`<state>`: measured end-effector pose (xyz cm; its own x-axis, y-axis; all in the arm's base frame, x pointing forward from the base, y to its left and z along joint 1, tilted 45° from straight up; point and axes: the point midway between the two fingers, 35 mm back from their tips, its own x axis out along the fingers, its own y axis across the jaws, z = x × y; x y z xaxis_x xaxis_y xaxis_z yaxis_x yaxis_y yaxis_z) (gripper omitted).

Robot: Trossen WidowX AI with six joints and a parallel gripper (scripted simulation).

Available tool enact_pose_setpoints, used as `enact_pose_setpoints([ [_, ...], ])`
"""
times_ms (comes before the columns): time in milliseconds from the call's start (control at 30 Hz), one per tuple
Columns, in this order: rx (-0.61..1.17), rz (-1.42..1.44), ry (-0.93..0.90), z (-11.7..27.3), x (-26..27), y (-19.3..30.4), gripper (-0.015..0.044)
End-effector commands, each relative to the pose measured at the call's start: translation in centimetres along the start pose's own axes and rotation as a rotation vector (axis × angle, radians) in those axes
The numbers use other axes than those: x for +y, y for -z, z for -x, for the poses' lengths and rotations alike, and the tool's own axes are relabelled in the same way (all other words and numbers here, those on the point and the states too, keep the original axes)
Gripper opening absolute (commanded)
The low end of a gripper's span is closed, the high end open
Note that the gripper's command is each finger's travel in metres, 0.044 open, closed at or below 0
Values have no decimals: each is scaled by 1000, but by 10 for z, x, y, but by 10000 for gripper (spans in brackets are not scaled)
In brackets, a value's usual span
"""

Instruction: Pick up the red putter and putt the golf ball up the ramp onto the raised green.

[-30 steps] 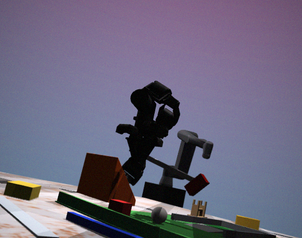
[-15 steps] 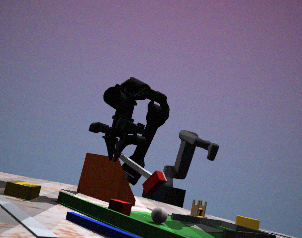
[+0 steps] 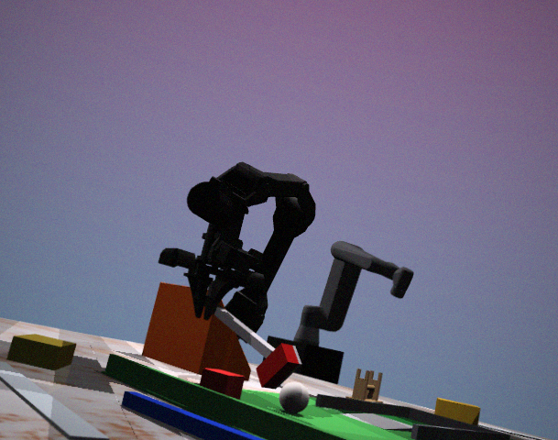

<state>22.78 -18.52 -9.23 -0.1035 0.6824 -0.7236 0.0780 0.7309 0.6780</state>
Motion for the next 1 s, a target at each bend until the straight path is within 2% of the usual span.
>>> enact_pose_setpoints([
  [0, -10, -3, -2, -4, 0, -1, 0],
  [533, -10, -3, -2, -29, 0, -1, 0],
  [967, -5, -1, 0, -27, -7, -1, 0],
])
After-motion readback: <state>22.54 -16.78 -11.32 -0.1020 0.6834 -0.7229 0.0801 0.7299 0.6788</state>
